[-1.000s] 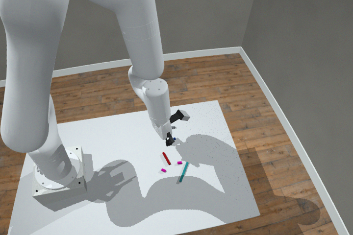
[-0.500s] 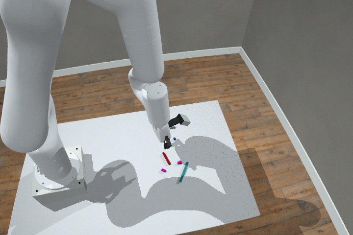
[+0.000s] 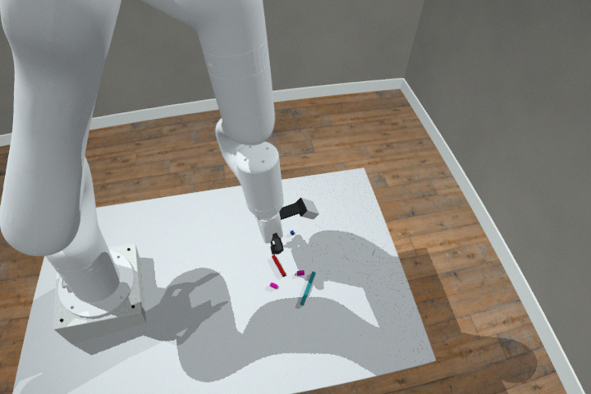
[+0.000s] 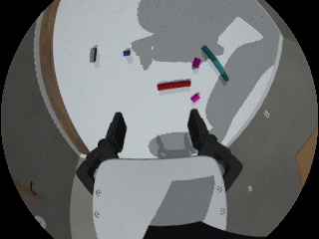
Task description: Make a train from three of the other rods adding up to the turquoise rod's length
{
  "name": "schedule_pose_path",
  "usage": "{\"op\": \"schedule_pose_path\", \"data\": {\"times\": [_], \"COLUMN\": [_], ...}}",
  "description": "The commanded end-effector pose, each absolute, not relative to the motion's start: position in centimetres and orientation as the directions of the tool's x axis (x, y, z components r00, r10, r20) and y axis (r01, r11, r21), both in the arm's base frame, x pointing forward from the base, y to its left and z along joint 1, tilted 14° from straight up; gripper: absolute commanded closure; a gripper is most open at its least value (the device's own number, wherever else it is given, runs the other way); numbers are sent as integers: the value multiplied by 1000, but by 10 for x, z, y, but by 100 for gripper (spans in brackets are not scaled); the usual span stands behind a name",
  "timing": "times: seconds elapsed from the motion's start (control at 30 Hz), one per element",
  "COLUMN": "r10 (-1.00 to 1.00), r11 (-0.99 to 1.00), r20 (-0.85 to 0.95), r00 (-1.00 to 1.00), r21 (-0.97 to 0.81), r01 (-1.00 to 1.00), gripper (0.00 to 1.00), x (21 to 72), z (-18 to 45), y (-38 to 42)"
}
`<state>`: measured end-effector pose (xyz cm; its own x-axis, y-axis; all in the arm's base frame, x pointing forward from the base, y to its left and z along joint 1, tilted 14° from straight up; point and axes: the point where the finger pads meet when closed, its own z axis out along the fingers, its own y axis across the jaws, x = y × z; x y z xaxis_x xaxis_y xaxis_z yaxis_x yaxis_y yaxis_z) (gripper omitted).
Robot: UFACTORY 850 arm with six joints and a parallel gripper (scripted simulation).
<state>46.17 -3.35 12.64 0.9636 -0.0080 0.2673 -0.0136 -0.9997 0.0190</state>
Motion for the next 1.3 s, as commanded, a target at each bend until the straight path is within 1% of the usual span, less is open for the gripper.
{"op": "schedule_pose_path", "data": {"times": [0.0,0.03,0.07,0.37,0.4,1.27], "r10": [-13,-13,-127,-127,-237,-237], "r11": [-1000,-1000,-992,-992,-971,-971], "r20": [270,270,266,266,259,259], "r00": [963,963,956,956,936,936], "r21": [19,19,-14,-14,-46,-46], "r01": [-18,-18,-128,-128,-233,-233], "gripper": [0,0,0,0,0,0], "x": [462,462,457,457,452,452], "z": [127,127,120,120,114,114], "y": [-34,-34,-41,-41,-48,-48]}}
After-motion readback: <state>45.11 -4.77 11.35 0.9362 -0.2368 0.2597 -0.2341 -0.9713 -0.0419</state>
